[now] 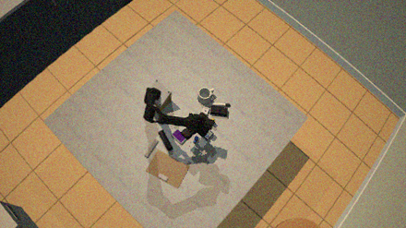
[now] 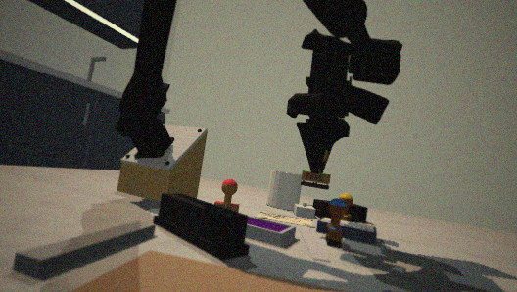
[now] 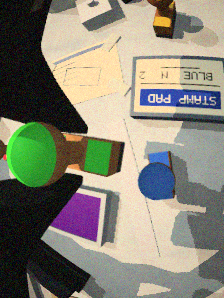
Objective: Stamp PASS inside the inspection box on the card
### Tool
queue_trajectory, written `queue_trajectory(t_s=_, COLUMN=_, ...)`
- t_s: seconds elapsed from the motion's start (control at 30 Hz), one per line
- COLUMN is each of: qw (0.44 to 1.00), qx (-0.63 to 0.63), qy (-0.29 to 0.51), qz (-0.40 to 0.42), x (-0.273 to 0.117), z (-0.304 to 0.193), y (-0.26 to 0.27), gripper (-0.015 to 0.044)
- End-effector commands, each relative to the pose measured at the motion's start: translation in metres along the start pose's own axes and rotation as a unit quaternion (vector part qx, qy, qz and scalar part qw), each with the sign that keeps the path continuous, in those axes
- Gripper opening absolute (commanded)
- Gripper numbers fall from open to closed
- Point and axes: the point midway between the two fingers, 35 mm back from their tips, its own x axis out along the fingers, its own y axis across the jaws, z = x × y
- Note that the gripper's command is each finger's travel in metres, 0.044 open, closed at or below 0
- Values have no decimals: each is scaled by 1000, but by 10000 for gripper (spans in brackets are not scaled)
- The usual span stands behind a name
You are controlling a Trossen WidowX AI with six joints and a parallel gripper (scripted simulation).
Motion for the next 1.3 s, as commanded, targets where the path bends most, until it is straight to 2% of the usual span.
queue_trajectory(t_s=0.0, qw=1000, qx=2, qy=-4, qz=-1, x=-2, z=14, y=-30, gripper=0)
queue_trajectory(t_s=0.43, qw=1000, qx=6, qy=-2, qz=-19, x=1, z=35, y=-137, gripper=0)
queue_trajectory(t_s=1.27, qw=1000, qx=7, qy=-2, qz=-19, x=35, z=36, y=-139, gripper=0)
